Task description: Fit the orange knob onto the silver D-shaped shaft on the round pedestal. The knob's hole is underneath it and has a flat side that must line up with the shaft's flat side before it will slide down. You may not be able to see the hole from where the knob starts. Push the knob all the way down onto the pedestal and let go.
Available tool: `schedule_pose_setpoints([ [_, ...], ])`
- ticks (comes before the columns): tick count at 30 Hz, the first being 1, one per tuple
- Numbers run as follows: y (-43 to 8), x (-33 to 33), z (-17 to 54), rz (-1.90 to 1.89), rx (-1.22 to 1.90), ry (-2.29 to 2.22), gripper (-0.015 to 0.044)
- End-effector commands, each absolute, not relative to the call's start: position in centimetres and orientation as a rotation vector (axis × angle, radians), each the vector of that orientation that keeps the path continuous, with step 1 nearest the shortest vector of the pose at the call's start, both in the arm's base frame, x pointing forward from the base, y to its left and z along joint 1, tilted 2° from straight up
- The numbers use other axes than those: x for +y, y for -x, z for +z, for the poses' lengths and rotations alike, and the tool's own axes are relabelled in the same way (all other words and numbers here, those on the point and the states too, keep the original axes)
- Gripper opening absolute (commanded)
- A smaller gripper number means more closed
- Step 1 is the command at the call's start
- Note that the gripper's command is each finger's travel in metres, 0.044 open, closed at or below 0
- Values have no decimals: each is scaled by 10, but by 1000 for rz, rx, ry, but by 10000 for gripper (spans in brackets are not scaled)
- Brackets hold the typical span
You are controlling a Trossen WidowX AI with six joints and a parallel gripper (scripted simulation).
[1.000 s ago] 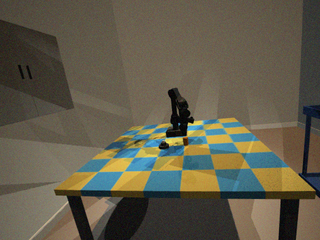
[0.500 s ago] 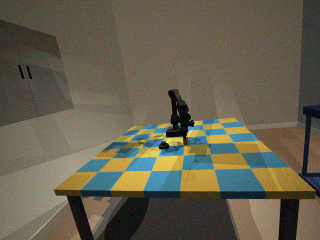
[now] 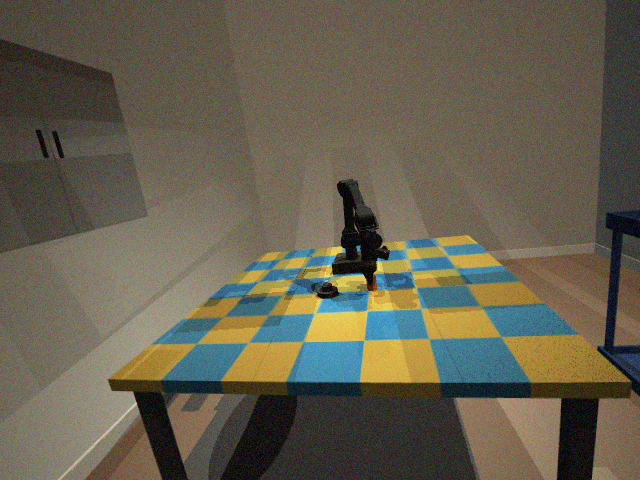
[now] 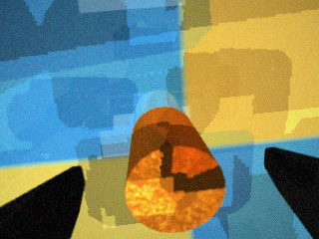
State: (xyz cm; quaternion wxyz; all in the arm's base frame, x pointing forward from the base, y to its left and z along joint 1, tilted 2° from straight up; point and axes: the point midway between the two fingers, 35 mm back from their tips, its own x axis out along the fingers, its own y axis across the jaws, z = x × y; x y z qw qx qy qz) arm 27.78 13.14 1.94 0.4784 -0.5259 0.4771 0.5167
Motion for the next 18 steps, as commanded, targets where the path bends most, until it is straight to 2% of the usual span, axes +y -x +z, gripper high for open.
schedule_pose_setpoints([
  [1, -277, 131, 13, 1267, 1165, 1283, 440],
  [18, -275, 130, -11, 1267, 1165, 1283, 440],
])
